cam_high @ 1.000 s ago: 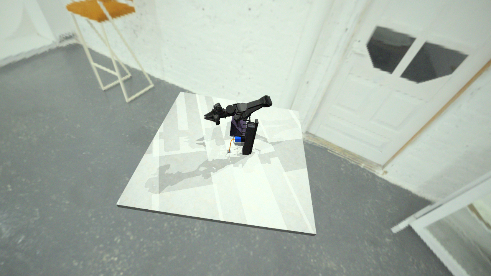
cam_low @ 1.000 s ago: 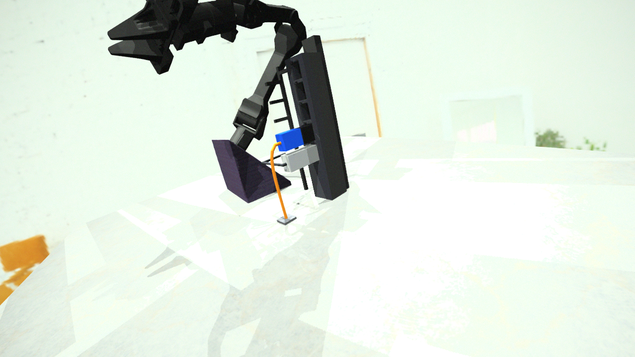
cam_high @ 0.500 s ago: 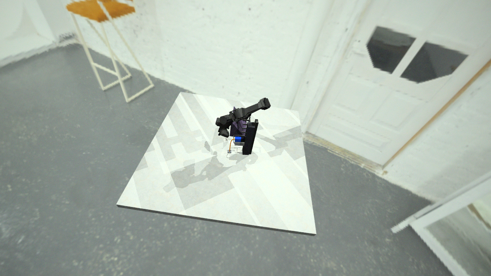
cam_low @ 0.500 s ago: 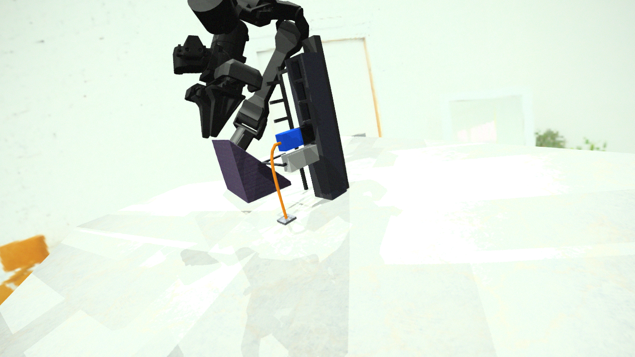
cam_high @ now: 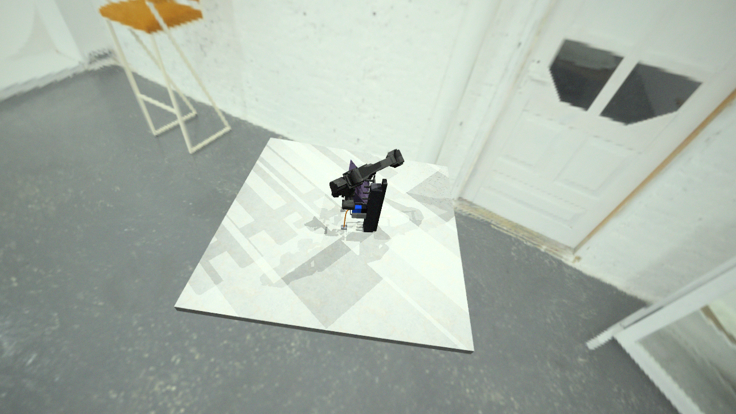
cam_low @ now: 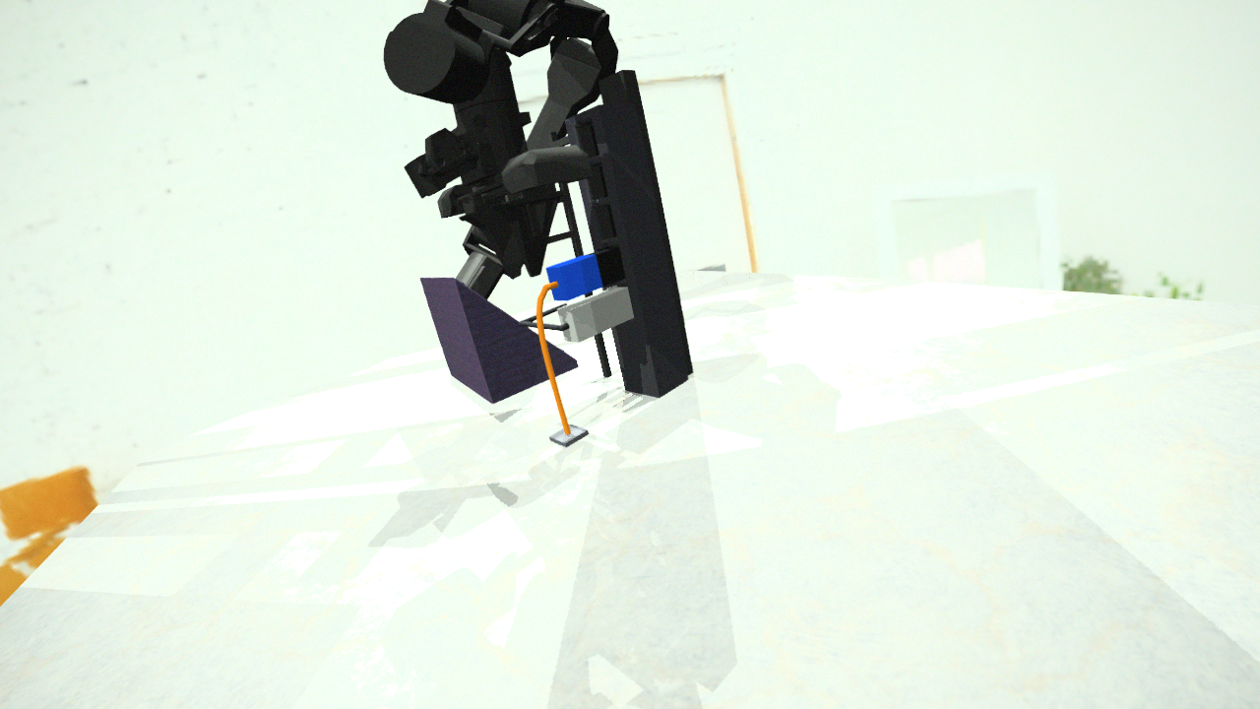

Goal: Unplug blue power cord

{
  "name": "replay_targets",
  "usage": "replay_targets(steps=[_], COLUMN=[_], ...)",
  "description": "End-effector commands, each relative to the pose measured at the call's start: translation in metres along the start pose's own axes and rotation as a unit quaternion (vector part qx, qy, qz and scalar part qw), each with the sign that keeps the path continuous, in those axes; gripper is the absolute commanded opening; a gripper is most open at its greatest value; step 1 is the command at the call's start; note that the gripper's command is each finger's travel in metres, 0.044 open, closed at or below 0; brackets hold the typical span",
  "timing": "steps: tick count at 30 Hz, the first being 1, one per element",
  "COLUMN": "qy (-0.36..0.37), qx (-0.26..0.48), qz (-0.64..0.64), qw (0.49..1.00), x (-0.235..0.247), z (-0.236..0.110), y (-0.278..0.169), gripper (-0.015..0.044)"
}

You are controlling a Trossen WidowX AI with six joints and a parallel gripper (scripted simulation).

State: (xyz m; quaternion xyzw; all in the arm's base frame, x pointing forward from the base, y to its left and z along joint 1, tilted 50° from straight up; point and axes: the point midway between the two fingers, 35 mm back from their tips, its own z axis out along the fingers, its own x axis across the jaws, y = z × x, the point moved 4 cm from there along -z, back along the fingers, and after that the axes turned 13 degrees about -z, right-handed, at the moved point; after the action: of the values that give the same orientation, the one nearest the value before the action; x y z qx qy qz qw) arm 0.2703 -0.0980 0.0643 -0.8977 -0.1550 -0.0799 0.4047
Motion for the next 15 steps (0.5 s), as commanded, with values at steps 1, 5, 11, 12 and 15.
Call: replay_targets(steps=[1,5,11,12,15], qy=[0.004,0.004,0.004,0.004,0.004], qx=[0.003,0.003,0.003,0.003,0.003], qz=[-0.001,-0.001,-0.001,-0.001,-0.001], qw=[1.0,1.0,1.0,1.0,1.0], x=[0.002,0.003,0.006,0.007,0.008], z=[-0.001,-0.002,-0.002,-0.002,-0.002], y=[-0.002,-0.008,-0.017,-0.019,-0.024], gripper=[0.016,0.016,0.016,0.016,0.016])
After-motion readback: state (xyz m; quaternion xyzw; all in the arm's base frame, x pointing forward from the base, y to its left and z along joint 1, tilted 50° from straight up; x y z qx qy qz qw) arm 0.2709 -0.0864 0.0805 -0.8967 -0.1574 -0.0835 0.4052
